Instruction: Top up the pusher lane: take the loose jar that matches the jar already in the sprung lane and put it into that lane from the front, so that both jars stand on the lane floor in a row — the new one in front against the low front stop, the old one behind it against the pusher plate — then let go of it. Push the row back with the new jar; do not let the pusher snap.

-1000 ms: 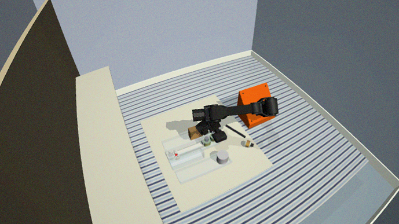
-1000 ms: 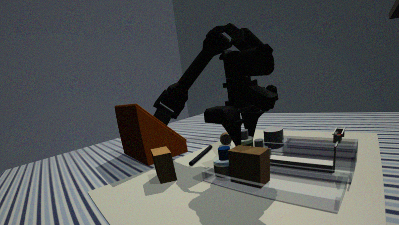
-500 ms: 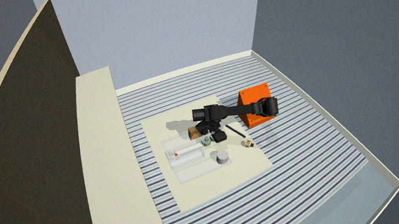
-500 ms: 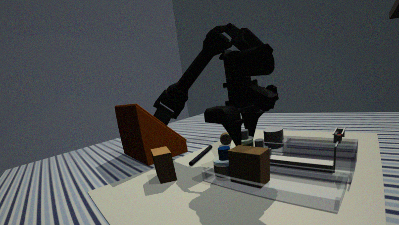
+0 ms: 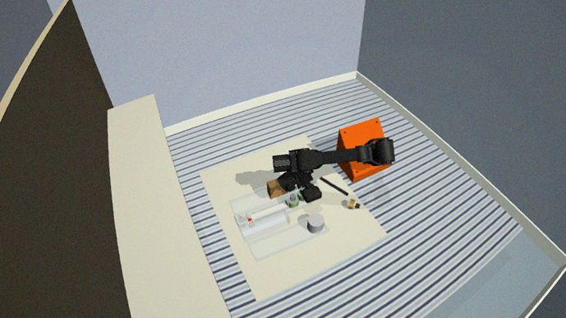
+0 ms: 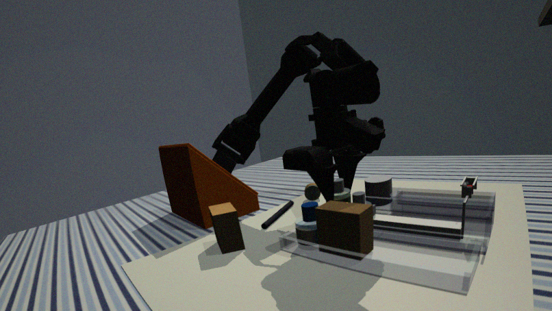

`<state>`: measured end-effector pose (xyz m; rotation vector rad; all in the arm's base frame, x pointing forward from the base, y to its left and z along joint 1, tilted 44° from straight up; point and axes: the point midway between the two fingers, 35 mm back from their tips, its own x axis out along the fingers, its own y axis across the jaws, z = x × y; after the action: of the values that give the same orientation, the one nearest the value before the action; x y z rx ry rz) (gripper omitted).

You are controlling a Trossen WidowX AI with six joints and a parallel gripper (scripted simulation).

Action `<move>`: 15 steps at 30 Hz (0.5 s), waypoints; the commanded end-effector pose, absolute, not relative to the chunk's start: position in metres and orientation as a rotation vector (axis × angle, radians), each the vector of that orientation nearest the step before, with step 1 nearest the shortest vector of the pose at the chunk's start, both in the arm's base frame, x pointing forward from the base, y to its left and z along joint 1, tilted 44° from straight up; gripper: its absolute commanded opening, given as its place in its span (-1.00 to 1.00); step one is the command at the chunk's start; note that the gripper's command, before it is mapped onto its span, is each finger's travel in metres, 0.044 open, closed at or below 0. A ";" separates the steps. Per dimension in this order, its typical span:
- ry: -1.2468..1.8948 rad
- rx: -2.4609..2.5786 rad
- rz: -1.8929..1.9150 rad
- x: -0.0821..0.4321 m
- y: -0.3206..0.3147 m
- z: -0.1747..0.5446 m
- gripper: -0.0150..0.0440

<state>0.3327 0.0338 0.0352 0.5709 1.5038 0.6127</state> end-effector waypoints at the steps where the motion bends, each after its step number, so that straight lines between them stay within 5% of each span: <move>1: 1.473 0.567 0.616 0.341 0.032 0.040 -0.49; 15: 1.473 0.567 0.616 0.342 0.032 0.040 -0.49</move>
<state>0.3335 0.0338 0.0352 0.5706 1.5038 0.6129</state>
